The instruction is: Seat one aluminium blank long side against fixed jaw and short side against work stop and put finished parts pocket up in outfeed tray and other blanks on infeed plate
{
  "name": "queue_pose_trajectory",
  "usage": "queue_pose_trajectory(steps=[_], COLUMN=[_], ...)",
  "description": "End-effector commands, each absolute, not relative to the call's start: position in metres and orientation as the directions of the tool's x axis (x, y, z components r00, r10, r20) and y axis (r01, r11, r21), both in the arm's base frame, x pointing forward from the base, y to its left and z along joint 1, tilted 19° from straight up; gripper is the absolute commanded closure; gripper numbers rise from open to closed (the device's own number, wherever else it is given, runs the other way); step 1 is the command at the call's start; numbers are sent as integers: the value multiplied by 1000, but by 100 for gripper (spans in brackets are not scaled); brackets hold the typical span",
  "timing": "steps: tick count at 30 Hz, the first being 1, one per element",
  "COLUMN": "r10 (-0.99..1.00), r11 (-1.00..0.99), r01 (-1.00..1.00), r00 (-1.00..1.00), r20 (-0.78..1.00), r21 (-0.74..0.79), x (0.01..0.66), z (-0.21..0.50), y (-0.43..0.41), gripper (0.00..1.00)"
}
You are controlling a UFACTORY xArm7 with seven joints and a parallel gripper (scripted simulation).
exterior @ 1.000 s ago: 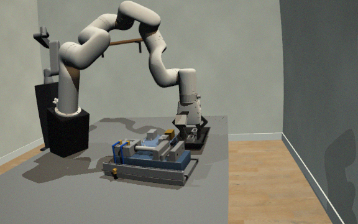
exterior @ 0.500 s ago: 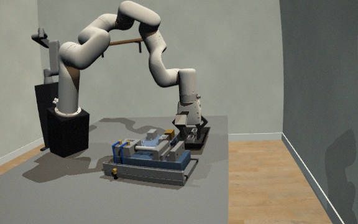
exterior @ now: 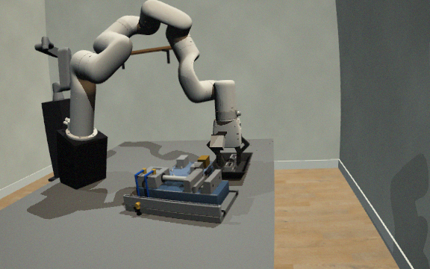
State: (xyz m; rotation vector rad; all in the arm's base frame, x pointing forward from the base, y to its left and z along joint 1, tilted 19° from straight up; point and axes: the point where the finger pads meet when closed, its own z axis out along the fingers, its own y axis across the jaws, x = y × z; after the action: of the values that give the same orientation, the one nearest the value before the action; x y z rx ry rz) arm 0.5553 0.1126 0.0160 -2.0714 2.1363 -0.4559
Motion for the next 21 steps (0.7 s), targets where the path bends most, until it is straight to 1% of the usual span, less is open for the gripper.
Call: queue_pose_trajectory(steps=[1,21], r10=[-992,-992], r11=[11,11], r01=[-952,-952], r00=[-48,-48], r20=[114,114], r21=[-307,-307], x=[554,525], z=[26,116], y=[114,126], gripper=[31,31])
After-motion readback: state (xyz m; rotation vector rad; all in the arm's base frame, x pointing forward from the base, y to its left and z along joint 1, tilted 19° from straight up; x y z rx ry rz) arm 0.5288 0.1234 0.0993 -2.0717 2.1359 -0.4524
